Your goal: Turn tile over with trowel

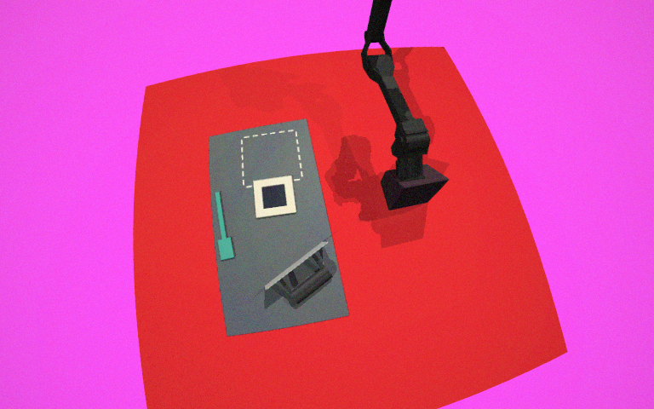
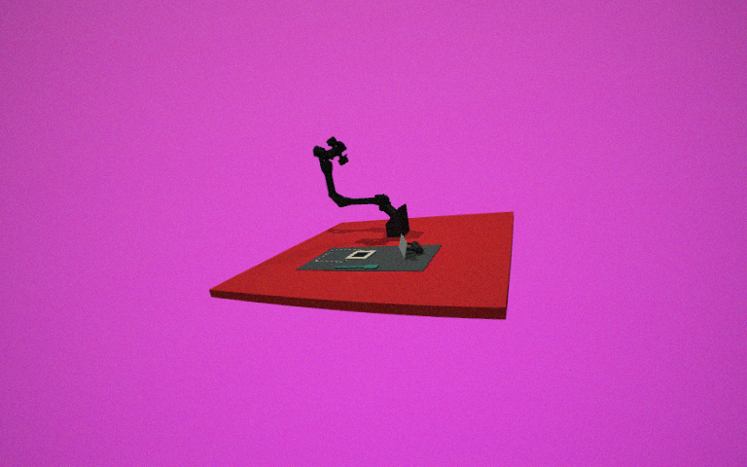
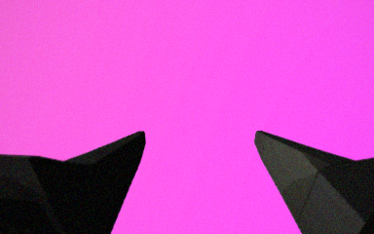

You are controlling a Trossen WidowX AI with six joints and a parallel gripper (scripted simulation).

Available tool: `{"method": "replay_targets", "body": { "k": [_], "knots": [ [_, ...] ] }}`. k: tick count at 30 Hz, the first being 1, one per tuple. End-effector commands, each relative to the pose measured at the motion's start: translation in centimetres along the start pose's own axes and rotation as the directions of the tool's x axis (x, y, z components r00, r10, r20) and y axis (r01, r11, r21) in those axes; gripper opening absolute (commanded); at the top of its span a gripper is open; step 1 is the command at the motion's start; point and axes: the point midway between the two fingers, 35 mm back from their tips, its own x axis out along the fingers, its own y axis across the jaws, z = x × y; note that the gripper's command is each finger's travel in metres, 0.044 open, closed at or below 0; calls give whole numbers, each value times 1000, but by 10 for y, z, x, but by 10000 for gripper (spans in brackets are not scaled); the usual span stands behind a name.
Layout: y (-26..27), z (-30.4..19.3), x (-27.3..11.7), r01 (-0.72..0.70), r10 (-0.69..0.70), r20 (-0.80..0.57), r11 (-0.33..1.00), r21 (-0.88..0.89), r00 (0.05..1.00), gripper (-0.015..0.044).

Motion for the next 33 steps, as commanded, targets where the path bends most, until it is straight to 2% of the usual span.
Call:
{"method": "replay_targets", "body": {
  "k": [1, 11, 12, 23, 33],
  "knots": [
    [0, 1, 0, -2, 2, 4, 1000, -1, 1000, 374],
    [16, 40, -3, -70, 84, 152, 993, -98, 985, 111],
    [18, 47, -3, -71, 90, 166, 991, -114, 982, 100],
    [34, 113, -13, -57, 156, 345, 958, -282, 925, 100],
    [41, 171, -26, 33, 170, 478, 922, -387, 862, 100]
  ]
}}
